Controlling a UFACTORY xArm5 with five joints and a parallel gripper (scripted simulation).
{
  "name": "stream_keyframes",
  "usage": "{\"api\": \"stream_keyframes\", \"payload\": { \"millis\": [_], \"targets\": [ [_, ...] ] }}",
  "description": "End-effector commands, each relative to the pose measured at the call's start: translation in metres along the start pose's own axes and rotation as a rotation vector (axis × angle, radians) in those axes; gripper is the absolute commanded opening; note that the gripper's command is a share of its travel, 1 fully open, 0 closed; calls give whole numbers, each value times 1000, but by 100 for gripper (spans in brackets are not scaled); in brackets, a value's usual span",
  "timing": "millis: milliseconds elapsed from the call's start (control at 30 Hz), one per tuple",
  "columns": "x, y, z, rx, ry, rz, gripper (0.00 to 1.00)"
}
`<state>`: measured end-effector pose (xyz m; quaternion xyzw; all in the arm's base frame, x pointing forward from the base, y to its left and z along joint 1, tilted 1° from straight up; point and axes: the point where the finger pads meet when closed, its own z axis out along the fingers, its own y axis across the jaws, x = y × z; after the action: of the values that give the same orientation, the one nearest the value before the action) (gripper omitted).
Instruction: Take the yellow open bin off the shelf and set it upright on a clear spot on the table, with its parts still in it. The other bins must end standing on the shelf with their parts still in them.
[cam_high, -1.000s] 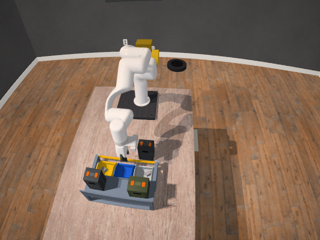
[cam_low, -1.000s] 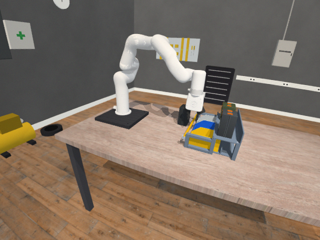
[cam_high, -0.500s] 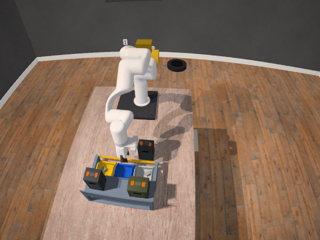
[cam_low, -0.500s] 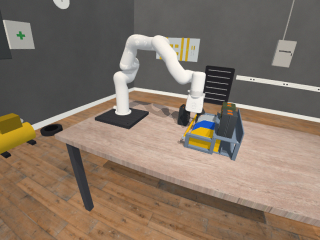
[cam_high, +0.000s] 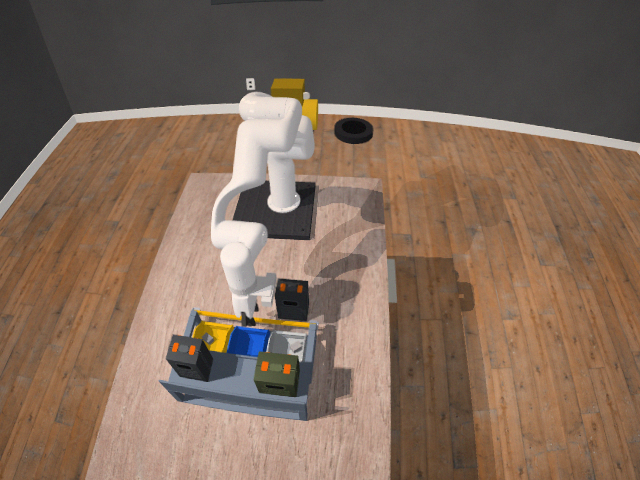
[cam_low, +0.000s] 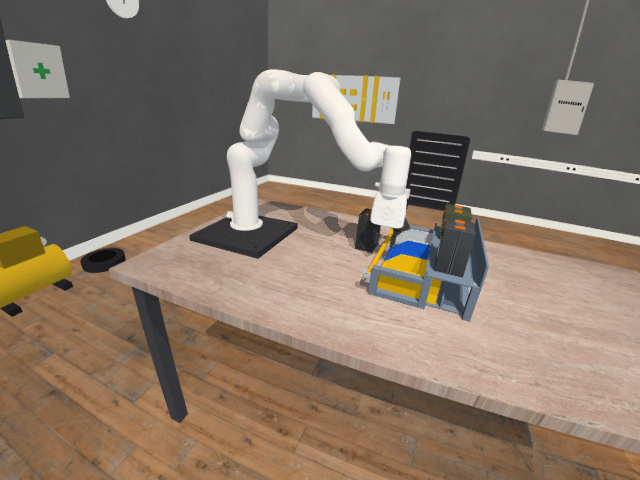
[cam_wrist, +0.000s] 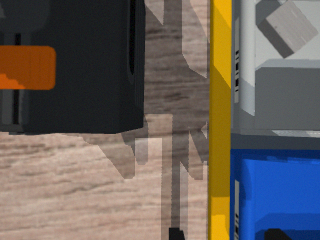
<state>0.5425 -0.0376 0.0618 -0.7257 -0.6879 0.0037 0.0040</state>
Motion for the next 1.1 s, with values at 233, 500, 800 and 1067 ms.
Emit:
{"api": "stream_keyframes", "payload": {
  "millis": [233,500,800,1067],
  "targets": [
    [0,1,4,-4,1,0,48],
    [0,1,9,-4,1,0,48],
    [0,1,11,-4,1,0,48],
    [0,1,11,-4,1,0,48]
  ]
}}
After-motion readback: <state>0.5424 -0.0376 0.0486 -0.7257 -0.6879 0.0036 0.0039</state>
